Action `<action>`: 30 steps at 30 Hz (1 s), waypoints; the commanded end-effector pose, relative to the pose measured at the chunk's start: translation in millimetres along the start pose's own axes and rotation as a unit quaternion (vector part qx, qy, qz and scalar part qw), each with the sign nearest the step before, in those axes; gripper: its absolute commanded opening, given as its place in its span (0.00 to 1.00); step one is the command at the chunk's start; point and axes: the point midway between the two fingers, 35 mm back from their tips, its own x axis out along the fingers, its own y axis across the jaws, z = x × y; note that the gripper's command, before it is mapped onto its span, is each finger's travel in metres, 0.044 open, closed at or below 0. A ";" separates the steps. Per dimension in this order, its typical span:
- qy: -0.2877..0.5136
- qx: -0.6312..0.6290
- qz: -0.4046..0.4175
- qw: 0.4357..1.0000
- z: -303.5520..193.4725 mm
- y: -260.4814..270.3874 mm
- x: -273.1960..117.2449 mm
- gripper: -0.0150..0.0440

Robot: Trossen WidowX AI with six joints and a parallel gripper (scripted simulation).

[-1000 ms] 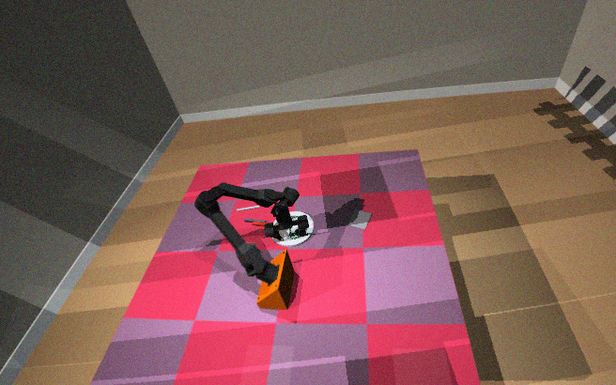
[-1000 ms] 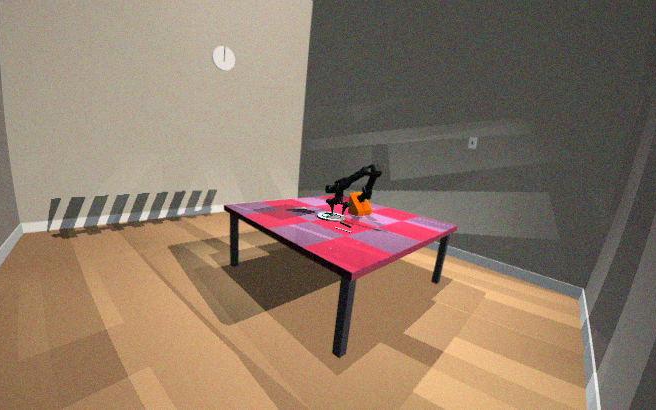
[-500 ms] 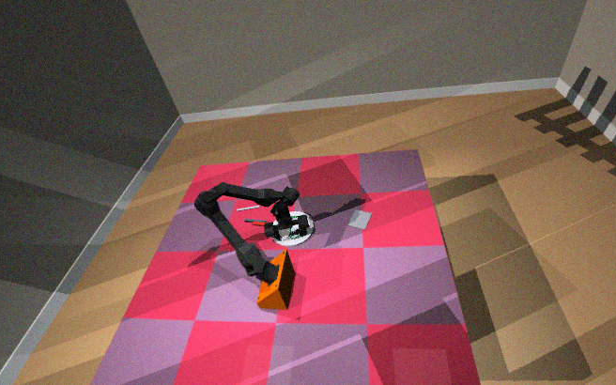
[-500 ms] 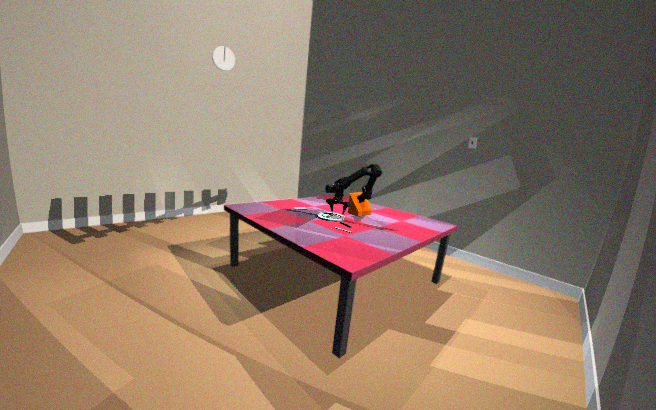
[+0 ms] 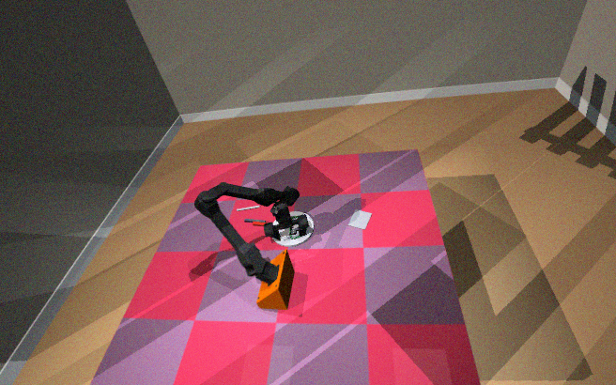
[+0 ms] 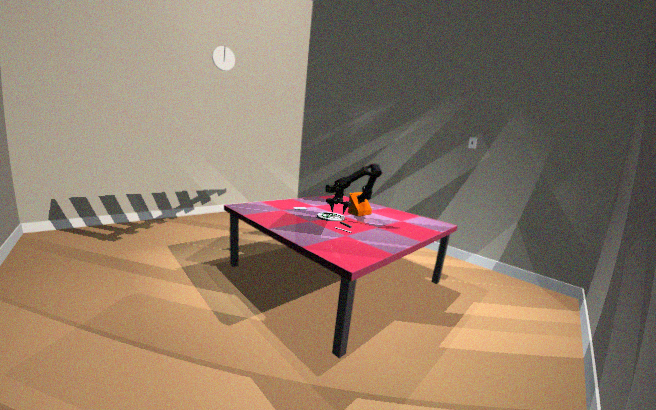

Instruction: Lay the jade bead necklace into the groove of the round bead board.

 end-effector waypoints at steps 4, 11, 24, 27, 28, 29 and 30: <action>-0.003 -0.065 -0.004 0.998 11.9 -4.7 -30.2 0.69; -0.003 -0.067 -0.004 0.998 12.3 -4.8 -20.7 0.46; -0.004 -0.067 -0.006 0.998 13.4 -5.6 -11.2 0.46; -0.004 -0.067 -0.005 0.998 13.3 -5.4 -6.3 0.46; -0.004 -0.067 -0.005 0.998 13.2 -5.4 -4.7 0.46; -0.004 -0.067 -0.005 0.998 13.1 -5.3 -3.0 0.46; -0.004 -0.067 -0.005 0.998 13.0 -5.2 -1.4 0.46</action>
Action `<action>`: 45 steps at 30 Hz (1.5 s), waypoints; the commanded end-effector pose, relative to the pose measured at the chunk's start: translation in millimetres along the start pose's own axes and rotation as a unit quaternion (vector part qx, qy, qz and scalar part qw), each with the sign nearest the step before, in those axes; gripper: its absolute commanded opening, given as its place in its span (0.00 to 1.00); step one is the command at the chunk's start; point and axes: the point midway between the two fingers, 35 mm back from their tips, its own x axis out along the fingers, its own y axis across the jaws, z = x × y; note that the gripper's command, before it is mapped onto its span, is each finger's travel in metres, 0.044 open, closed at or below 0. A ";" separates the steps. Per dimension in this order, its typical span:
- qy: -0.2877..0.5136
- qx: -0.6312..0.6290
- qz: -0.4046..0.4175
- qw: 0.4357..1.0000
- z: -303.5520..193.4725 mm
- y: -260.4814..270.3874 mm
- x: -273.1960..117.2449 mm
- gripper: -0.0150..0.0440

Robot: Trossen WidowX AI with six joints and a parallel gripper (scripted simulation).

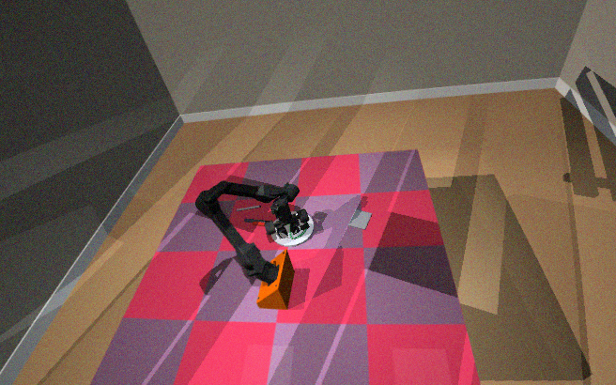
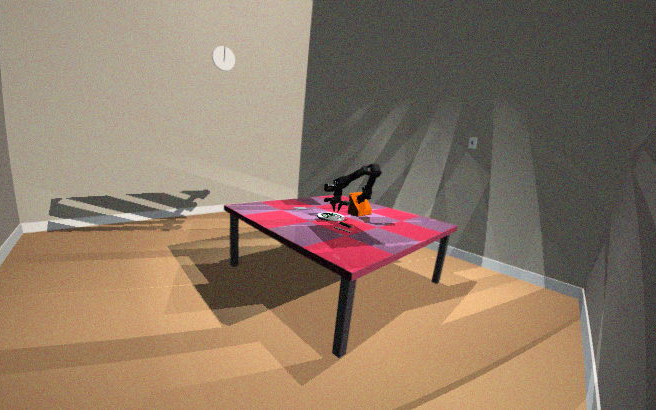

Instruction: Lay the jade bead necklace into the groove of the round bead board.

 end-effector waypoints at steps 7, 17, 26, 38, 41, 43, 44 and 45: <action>0.001 0.003 0.004 1.000 -2.1 1.9 15.2 0.46; 0.002 0.000 0.002 1.000 -1.1 1.3 13.2 0.25; 0.002 0.000 0.002 1.000 -1.1 1.3 13.2 0.25; 0.002 0.000 0.002 1.000 -1.1 1.3 13.2 0.25; 0.002 0.000 0.002 1.000 -1.1 1.3 13.2 0.25; 0.002 0.000 0.002 1.000 -1.1 1.3 13.2 0.25; 0.002 0.000 0.002 1.000 -1.1 1.3 13.2 0.25; 0.002 0.000 0.002 1.000 -1.1 1.3 13.2 0.25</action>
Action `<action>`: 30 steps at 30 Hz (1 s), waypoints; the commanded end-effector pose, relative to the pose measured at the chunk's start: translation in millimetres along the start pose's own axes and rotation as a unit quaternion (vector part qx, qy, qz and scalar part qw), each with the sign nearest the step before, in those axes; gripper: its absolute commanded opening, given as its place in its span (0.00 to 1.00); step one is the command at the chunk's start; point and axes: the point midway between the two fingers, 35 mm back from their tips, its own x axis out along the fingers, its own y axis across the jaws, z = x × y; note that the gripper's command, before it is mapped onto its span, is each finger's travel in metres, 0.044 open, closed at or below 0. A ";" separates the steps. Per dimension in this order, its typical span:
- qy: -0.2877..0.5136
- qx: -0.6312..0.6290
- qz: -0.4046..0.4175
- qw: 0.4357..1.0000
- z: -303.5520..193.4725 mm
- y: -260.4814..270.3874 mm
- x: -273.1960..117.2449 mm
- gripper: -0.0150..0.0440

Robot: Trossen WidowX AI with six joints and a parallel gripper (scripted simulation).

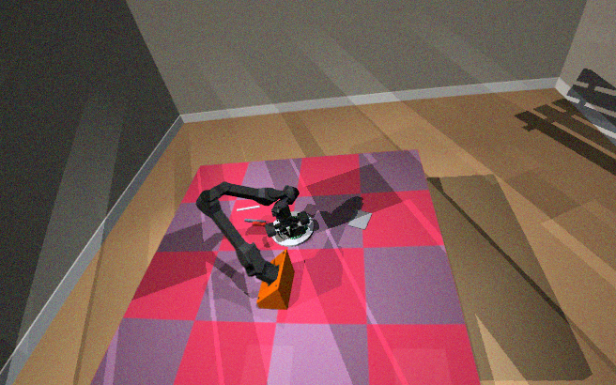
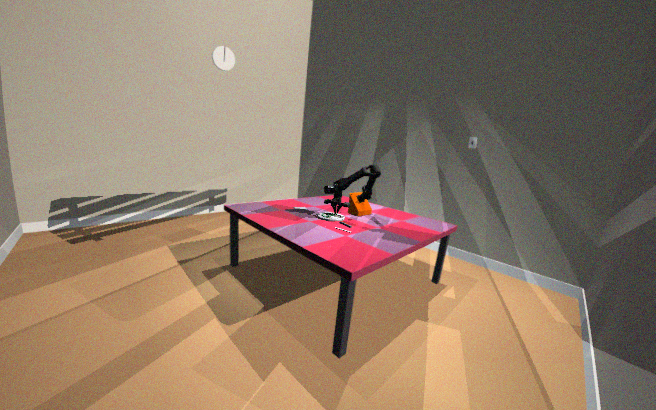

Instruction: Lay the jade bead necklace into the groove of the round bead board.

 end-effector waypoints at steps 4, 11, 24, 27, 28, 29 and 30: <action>-0.001 0.001 0.000 1.000 0.0 0.0 -2.2 0.25; -0.001 0.003 0.002 1.000 -1.8 1.8 -6.0 0.25; -0.001 0.003 0.002 1.000 -9.6 10.7 0.9 0.25; 0.000 0.003 -0.002 1.000 -9.1 9.0 -1.9 0.30; 0.000 0.003 -0.002 1.000 -9.1 9.0 -1.9 0.34; 0.000 0.003 -0.002 1.000 -9.1 9.0 -1.9 0.39; 0.000 0.003 -0.002 1.000 -9.1 9.0 -1.9 0.43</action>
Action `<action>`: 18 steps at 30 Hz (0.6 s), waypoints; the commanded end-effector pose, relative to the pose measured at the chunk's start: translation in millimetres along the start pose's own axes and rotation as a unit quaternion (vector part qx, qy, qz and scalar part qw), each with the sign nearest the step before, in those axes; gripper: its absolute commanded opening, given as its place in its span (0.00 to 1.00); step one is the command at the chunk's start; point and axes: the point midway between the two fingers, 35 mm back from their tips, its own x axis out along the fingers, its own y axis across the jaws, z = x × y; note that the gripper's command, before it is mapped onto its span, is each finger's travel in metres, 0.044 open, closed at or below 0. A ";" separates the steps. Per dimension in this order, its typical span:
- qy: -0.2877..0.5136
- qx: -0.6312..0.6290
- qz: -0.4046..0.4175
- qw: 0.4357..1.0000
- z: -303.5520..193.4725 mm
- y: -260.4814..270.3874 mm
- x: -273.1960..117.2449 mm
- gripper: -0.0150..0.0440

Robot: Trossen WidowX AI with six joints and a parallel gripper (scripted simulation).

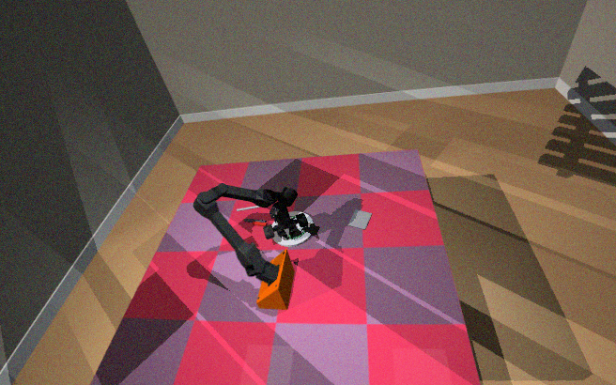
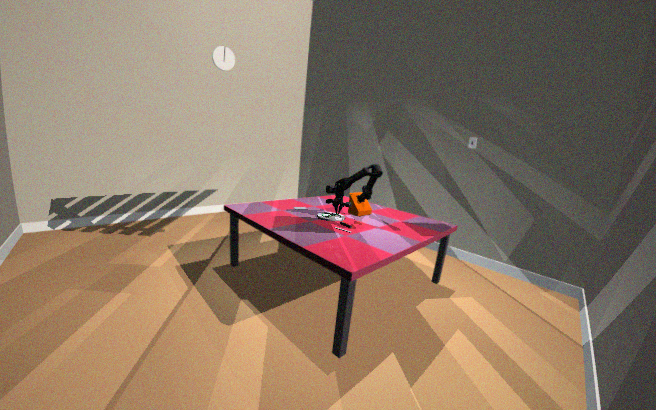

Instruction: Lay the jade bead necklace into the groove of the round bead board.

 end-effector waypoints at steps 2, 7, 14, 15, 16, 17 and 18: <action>0.000 -0.001 0.000 1.000 0.3 0.2 -0.1 0.52; 0.000 -0.001 0.000 1.000 0.3 0.2 -0.1 0.74; 0.001 0.000 0.003 1.000 -0.9 1.2 -2.5 1.00; -0.001 0.000 0.004 1.000 -0.9 1.2 -3.8 1.00; -0.001 0.000 0.004 1.000 -0.9 1.2 -4.2 1.00; -0.001 0.000 0.004 1.000 -0.9 1.2 -4.2 1.00; -0.001 0.000 0.004 1.000 -0.9 1.2 -4.2 1.00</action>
